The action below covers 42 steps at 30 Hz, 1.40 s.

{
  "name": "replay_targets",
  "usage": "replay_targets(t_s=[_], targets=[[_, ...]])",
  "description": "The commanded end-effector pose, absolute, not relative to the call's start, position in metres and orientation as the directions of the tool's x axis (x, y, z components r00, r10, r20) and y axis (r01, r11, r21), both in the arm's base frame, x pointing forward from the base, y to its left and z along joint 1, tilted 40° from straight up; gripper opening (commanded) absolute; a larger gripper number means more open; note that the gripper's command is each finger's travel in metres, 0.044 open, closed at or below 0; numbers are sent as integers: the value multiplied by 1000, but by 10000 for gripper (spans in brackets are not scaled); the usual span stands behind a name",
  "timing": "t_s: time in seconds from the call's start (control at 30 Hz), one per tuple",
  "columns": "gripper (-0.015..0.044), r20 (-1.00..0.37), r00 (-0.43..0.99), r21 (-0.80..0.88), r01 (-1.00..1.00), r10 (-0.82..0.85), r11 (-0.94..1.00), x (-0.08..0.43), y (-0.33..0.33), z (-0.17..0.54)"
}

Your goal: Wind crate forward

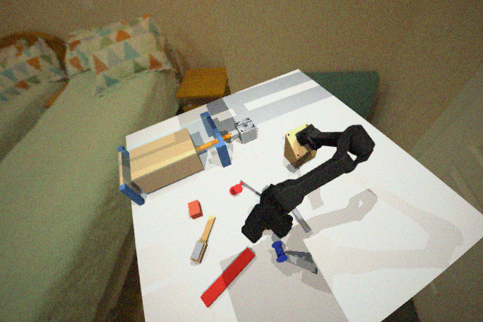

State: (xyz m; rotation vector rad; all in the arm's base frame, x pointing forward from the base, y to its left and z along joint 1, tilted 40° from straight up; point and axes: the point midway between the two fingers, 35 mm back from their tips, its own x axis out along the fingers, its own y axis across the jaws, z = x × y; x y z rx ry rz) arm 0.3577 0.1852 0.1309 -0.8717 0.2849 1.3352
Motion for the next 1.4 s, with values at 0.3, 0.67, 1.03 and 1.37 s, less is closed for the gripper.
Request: replay_targets(t_s=[0.3, 0.67, 1.03, 1.37], targets=[[440, -766, 60, -299, -915, 640, -272, 319, 58, 18], [440, -763, 38, -294, -909, 646, -294, 311, 48, 9], [440, -761, 38, -295, -909, 647, -294, 310, 71, -28], [440, -761, 38, -295, -909, 647, -294, 310, 76, -34]])
